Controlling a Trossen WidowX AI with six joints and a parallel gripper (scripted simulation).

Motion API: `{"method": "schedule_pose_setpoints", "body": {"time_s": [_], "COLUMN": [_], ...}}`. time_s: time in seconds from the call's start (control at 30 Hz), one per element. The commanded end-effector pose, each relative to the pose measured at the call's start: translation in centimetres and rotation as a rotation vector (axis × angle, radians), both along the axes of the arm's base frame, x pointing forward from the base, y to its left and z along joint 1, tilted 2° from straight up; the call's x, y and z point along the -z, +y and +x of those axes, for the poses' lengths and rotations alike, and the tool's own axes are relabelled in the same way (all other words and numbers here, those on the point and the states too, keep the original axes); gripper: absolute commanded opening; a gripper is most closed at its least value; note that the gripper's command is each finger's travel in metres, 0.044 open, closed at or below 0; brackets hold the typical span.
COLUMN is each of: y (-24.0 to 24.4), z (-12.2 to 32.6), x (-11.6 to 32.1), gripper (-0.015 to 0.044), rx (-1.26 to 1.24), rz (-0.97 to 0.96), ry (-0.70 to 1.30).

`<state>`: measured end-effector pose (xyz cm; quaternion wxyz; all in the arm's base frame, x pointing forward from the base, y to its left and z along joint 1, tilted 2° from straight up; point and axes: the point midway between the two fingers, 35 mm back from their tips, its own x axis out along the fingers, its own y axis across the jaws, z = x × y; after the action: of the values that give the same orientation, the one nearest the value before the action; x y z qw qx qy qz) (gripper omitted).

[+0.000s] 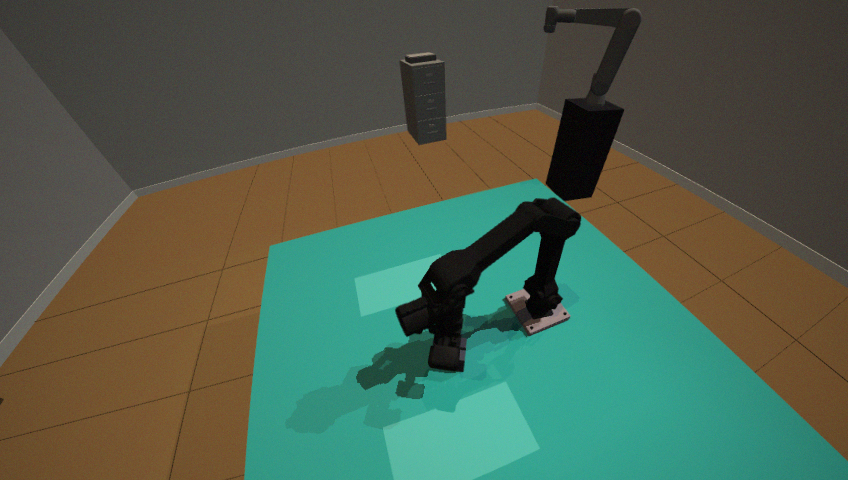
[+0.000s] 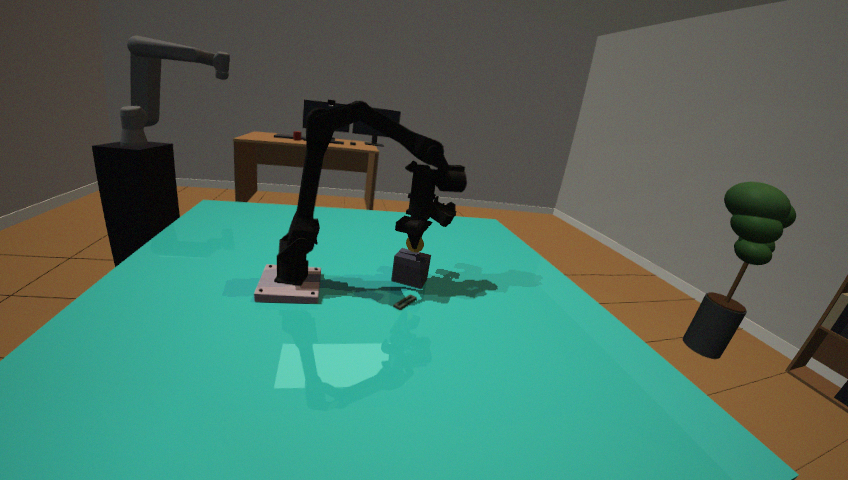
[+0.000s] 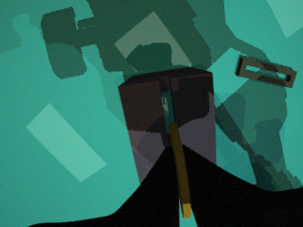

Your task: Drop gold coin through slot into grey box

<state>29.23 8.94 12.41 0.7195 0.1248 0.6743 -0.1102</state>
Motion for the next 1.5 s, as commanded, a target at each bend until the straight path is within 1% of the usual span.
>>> {"method": "schedule_pose_setpoints", "body": {"time_s": [0.0, 0.6, 0.8, 1.1, 1.4, 1.47], "y": [0.0, 0.0, 0.0, 0.0, 0.0, 0.0], "z": [-0.1, 0.0, 0.0, 0.0, -0.1, -0.2], "x": [0.3, 0.9, 0.6, 0.6, -1.3, -2.7], "gripper": [0.0, 0.0, 0.0157, 0.0161, 0.0397, 0.044], "rx": [-0.007, -0.005, -0.002, -0.002, -0.002, -0.003], "rz": [-0.002, -0.002, 0.0, 0.0, -0.001, -0.001], "ry": [0.004, 0.004, 0.0, 0.0, 0.001, 0.001]}}
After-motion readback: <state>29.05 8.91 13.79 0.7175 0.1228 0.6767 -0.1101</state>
